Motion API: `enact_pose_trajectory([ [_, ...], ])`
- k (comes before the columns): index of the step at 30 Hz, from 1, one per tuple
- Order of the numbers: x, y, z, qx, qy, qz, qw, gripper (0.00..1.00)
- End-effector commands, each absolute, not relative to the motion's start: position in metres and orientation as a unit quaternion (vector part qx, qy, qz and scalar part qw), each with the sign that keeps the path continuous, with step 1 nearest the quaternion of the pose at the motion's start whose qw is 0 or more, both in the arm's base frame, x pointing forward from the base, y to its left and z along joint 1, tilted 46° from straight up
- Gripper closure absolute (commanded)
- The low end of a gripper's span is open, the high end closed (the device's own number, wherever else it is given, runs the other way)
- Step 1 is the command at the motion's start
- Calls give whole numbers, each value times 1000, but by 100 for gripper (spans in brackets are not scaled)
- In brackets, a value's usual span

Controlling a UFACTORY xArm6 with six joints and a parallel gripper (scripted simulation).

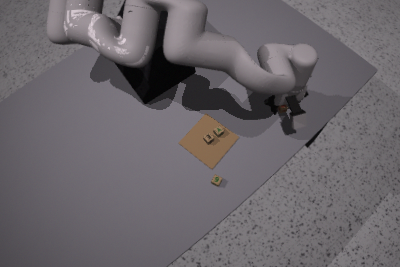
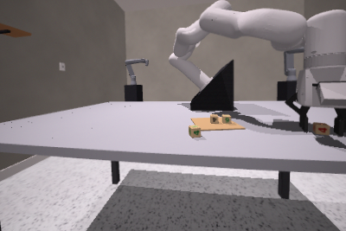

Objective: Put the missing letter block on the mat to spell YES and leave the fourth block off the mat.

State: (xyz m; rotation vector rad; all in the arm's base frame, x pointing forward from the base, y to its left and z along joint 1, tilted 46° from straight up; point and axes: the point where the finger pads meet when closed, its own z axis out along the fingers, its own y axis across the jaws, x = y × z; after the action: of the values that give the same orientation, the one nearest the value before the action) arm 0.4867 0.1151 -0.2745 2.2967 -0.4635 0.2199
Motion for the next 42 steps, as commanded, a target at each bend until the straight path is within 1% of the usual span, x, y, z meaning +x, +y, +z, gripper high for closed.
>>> enact_pose_trajectory([
  [1, 488, 117, -273, 902, -182, 88, 383, 37],
  [27, 488, 117, -273, 902, -182, 88, 383, 37],
  [28, 488, 117, -273, 902, -182, 88, 383, 58],
  [42, 488, 117, -273, 902, -182, 88, 383, 58],
])
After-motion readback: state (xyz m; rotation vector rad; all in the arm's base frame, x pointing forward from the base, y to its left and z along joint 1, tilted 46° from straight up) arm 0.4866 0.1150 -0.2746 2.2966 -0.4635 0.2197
